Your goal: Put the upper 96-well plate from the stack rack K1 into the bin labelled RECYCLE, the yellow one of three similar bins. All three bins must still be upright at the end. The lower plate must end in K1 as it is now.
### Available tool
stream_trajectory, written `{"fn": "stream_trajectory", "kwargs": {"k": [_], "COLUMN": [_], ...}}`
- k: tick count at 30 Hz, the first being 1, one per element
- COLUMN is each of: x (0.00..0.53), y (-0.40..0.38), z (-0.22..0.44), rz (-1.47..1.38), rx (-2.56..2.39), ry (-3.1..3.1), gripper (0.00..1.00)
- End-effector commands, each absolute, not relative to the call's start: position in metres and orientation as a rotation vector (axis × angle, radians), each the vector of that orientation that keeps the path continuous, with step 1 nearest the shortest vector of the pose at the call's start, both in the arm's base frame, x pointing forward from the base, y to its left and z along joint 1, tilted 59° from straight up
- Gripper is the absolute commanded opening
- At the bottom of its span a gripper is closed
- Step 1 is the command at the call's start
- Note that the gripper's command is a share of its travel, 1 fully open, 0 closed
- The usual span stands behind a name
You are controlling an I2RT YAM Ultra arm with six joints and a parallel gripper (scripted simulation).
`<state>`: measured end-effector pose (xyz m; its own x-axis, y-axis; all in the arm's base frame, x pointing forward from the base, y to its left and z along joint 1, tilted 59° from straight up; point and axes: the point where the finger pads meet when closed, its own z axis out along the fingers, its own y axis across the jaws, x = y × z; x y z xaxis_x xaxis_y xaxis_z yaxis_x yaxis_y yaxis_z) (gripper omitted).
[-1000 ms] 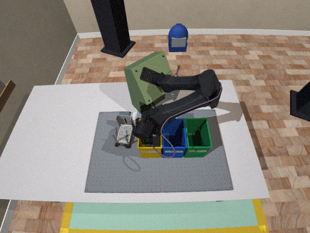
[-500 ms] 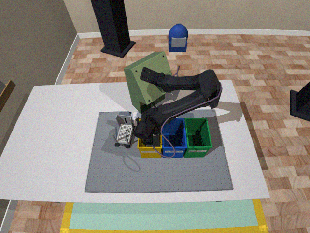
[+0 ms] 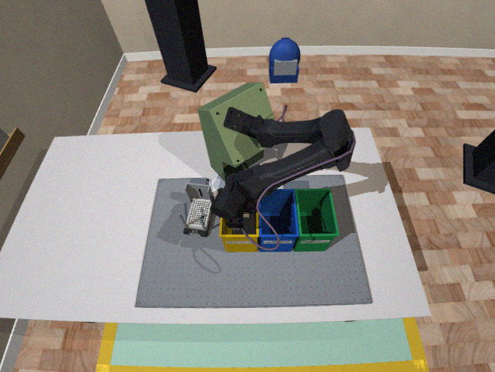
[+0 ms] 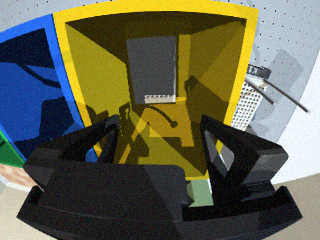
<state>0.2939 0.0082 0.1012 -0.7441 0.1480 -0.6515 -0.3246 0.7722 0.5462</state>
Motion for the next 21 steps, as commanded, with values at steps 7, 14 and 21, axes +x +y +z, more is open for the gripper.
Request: {"fn": "stream_trajectory", "kwargs": {"k": [7,14,21], "x": [0.290,0.283,0.276], "y": [-0.008,-0.015,-0.023], "z": [0.125,0.132,0.134], "rz": [0.829,0.825,0.839], "rx": [-0.152,-0.154,-0.143], "ry": [2.215,2.214,2.223], "gripper": [0.82,0.82,0.82]}}
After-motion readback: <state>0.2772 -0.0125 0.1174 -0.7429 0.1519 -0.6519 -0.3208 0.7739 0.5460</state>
